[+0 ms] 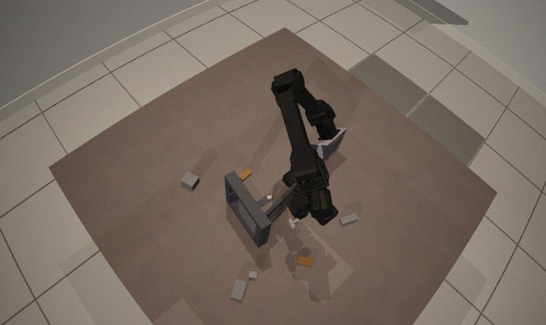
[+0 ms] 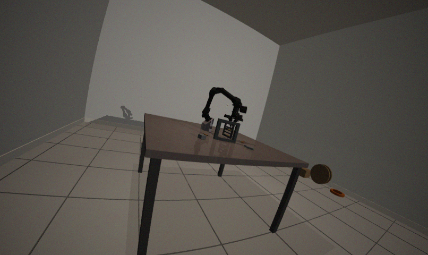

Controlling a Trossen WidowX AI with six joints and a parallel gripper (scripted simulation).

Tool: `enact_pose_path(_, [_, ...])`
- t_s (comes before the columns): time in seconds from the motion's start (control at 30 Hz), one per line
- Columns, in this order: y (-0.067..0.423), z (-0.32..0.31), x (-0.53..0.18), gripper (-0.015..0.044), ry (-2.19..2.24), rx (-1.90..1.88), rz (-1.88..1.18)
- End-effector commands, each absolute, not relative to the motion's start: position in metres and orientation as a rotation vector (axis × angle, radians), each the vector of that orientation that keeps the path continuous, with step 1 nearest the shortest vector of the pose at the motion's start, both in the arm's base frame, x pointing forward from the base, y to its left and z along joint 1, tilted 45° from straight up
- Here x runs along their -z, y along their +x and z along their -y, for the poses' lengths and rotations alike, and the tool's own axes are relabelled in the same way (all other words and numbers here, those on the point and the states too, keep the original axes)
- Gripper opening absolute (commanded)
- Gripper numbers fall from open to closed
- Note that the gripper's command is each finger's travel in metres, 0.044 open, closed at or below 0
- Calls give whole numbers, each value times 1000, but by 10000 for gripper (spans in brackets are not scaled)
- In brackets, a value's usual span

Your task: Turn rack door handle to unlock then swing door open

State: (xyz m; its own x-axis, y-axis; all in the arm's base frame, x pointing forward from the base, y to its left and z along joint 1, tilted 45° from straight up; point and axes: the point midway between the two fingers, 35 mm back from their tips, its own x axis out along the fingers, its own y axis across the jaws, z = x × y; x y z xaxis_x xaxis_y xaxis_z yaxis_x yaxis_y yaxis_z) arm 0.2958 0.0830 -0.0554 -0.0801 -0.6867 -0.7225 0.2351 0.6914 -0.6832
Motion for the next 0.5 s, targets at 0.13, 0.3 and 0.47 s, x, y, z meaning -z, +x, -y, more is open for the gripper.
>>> enact_pose_path(0.13, [307,-94,67,13,-273,907,-1389])
enact_pose_path(0.3, [312,-99,73,13,-219,953,-1355])
enact_pose_path(0.47, [312,-99,73,13,-217,955,-1354])
